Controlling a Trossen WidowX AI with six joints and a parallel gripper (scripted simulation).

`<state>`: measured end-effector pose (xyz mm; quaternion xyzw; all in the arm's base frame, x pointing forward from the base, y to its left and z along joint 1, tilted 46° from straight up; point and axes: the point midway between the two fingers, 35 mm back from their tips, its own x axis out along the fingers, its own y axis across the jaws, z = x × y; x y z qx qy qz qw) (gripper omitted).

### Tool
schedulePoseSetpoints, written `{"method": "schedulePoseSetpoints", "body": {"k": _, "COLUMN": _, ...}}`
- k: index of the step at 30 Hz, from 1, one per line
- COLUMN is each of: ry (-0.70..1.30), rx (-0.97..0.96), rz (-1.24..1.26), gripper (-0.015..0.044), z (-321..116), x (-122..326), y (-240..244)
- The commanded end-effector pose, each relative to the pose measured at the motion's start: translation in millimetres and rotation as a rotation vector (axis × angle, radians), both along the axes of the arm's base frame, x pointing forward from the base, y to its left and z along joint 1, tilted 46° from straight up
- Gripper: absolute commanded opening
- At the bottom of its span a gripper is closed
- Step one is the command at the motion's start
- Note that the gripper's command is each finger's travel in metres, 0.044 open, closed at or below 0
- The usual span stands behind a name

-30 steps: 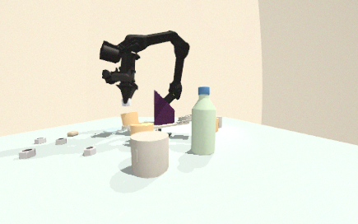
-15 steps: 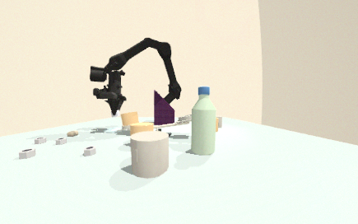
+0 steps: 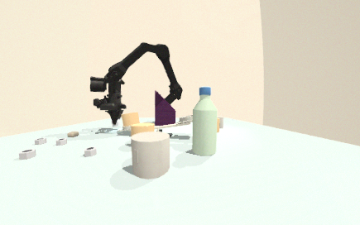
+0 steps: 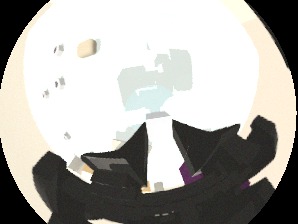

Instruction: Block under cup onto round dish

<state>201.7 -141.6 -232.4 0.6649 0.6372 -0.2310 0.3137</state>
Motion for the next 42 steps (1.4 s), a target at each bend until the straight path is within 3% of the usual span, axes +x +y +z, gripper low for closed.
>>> {"method": "schedulePoseSetpoints", "body": {"k": 1, "ry": -0.006, "rx": -0.004, "rz": -0.012, "gripper": 0.0, "z": -2.9, "x": 1.3, "y": 1.2}}
{"method": "schedulePoseSetpoints", "body": {"k": 16, "ry": -0.007, "rx": -0.003, "rz": -0.012, "gripper": 0.0, "z": -17.0, "x": 3.3, "y": 15.6}}
{"method": "schedulePoseSetpoints", "body": {"k": 33, "ry": -0.004, "rx": -0.005, "rz": -0.007, "gripper": 0.044, "z": -5.5, "x": 1.9, "y": 3.0}}
{"method": "schedulePoseSetpoints", "body": {"k": 36, "ry": -0.005, "rx": -0.006, "rz": -0.011, "gripper": 0.044, "z": 24.3, "x": -2.3, "y": -26.4}}
{"method": "schedulePoseSetpoints", "body": {"k": 42, "ry": -0.006, "rx": -0.006, "rz": -0.012, "gripper": 0.044, "z": 28.4, "x": -3.0, "y": -30.4}}
